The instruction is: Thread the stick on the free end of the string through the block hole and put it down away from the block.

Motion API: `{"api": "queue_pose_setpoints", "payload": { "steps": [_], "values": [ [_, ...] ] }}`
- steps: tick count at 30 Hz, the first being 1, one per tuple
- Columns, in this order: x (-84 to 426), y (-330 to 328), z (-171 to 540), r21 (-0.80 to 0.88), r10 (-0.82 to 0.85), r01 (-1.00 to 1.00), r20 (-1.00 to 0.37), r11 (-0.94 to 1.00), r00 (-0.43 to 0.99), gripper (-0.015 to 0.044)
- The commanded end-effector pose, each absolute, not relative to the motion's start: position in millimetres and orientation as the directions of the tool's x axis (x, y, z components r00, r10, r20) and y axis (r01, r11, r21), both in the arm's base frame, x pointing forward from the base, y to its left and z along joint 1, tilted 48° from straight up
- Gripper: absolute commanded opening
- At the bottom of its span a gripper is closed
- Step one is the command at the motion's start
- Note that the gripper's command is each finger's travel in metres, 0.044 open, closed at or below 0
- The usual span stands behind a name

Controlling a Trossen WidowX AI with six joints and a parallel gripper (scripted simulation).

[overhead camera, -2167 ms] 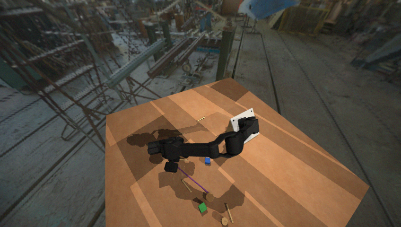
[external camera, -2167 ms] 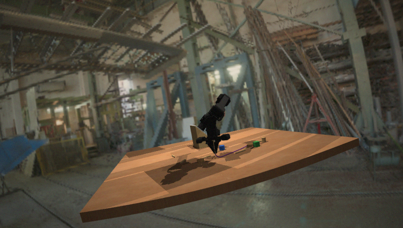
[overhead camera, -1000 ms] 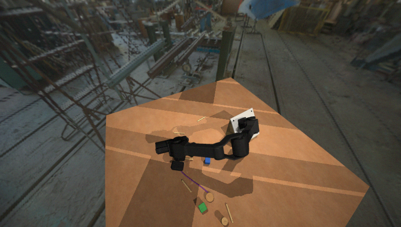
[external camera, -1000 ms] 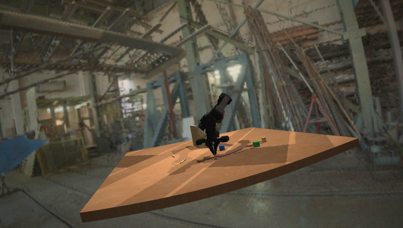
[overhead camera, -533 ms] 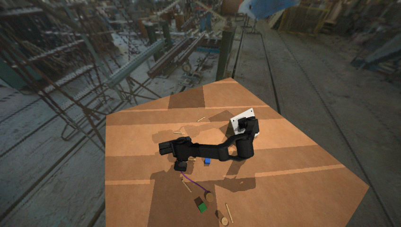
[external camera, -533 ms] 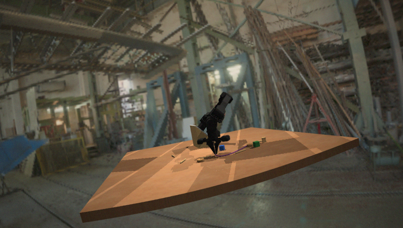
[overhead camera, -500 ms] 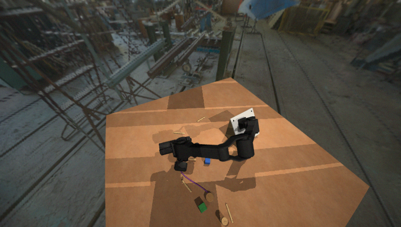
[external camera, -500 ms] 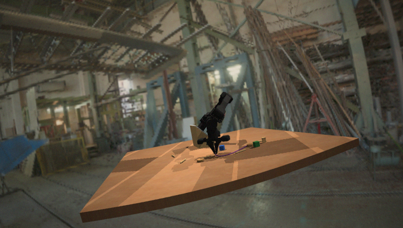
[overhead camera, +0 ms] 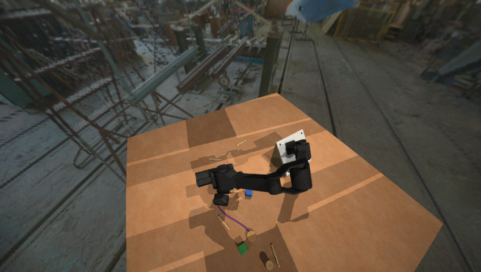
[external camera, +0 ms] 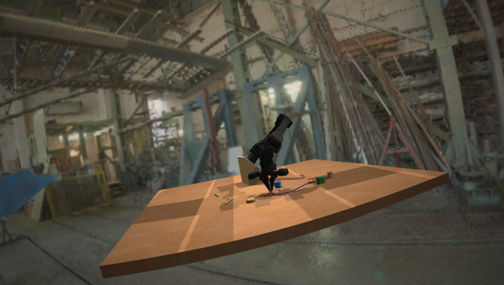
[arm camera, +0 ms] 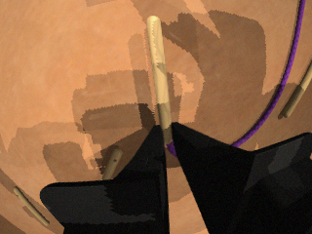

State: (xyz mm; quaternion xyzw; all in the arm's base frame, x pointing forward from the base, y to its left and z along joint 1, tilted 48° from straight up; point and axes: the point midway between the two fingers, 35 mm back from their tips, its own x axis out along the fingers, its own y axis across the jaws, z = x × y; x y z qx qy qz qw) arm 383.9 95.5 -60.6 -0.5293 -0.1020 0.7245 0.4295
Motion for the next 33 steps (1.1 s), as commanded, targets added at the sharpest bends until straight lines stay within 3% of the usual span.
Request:
{"api": "queue_pose_setpoints", "payload": {
  "steps": [1,33],
  "values": [
    [379.9,97.3,-53.7,-0.609,0.733,-0.512,-0.677,-0.606,-0.062,0.0],
    [355.6,104.7,-41.9,-0.609,0.732,-0.513,-0.679,-0.605,-0.059,0.0]
  ]
}}
